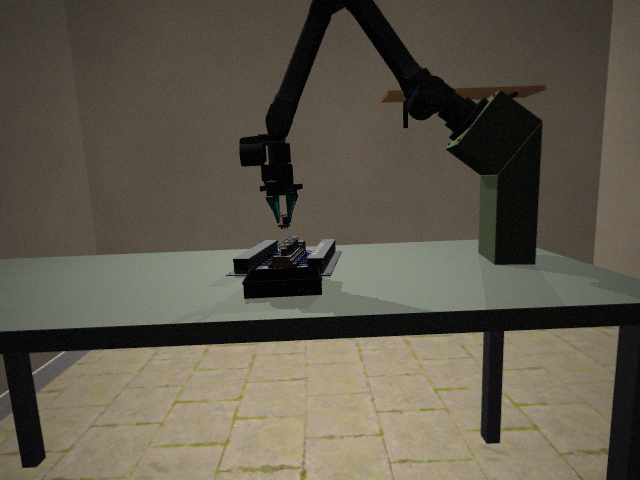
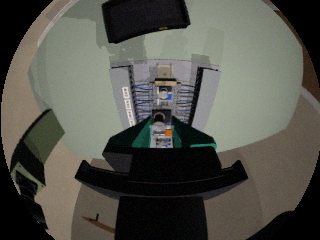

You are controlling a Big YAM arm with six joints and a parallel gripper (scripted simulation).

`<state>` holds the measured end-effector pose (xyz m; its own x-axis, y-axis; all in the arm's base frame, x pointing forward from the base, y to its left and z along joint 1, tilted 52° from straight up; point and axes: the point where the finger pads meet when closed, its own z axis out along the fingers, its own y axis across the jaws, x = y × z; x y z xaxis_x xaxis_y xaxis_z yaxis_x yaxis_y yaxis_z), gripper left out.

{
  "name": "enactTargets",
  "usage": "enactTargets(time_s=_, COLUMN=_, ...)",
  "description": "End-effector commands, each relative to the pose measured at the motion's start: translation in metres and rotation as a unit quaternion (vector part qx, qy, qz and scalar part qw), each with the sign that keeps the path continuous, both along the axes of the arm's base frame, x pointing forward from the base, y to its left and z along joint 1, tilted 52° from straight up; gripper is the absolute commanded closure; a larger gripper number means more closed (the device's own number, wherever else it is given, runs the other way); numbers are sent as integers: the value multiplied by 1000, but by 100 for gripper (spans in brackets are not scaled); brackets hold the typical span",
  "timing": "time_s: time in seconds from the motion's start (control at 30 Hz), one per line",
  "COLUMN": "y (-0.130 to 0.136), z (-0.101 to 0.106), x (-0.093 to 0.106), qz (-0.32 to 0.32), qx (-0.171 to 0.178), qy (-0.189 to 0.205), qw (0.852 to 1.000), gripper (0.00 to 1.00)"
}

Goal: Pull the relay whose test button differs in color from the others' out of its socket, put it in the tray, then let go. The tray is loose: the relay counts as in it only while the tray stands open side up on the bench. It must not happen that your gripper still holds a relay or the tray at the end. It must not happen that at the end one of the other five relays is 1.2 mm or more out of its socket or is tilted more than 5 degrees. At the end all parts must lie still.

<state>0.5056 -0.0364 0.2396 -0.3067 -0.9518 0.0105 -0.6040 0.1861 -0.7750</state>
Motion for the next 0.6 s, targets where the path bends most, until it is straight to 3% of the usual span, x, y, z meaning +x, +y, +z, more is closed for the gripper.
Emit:
enactTargets(time_s=0.0, y=17, z=17, x=9, qz=6, qx=9, qy=-20, qw=1000, gripper=100)
enactTargets(time_s=0.57, y=96, z=2, x=24, qz=7, qx=11, qy=-20, qw=1000, gripper=100)
